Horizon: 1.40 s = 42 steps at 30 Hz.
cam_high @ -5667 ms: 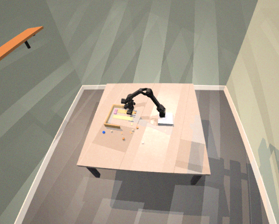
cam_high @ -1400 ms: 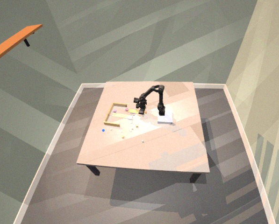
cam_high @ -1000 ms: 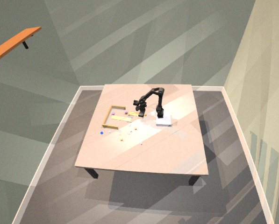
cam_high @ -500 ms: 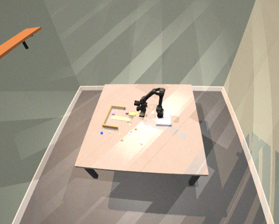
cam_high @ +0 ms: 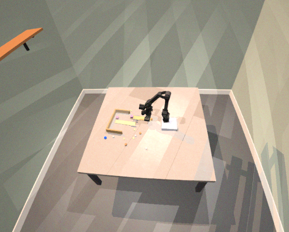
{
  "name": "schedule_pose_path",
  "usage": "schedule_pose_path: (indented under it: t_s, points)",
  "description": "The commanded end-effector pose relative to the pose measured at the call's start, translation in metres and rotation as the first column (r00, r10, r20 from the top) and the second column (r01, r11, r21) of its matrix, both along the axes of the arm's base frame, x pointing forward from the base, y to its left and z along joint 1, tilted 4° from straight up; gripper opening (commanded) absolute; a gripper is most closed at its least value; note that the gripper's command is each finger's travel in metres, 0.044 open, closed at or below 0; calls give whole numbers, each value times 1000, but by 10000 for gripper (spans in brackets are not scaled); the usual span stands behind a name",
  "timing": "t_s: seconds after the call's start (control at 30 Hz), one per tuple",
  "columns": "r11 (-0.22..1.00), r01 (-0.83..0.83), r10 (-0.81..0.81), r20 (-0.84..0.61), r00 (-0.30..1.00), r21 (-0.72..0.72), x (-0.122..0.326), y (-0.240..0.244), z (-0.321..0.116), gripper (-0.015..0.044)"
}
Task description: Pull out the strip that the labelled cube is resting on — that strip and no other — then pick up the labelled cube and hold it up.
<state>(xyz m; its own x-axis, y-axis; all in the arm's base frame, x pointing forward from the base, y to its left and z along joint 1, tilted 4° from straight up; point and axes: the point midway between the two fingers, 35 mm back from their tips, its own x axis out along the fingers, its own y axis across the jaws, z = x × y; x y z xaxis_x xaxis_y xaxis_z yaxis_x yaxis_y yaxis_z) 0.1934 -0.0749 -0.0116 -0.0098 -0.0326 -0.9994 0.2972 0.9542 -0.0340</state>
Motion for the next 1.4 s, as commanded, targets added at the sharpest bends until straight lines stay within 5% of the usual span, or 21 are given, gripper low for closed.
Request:
schedule_pose_path:
  t_s: [0.0, 0.6, 0.87, 1.37]
  points:
    - [1000, -3, 3, -37, 999, 11, -11, 4, -5, 0]
    - [1000, -3, 3, -37, 999, 11, -11, 4, -5, 0]
    - [1000, -3, 3, -35, 999, 11, 3, 1, 43, 0]
    - [994, -112, 113, -32, 993, 14, 70, -18, 49, 394]
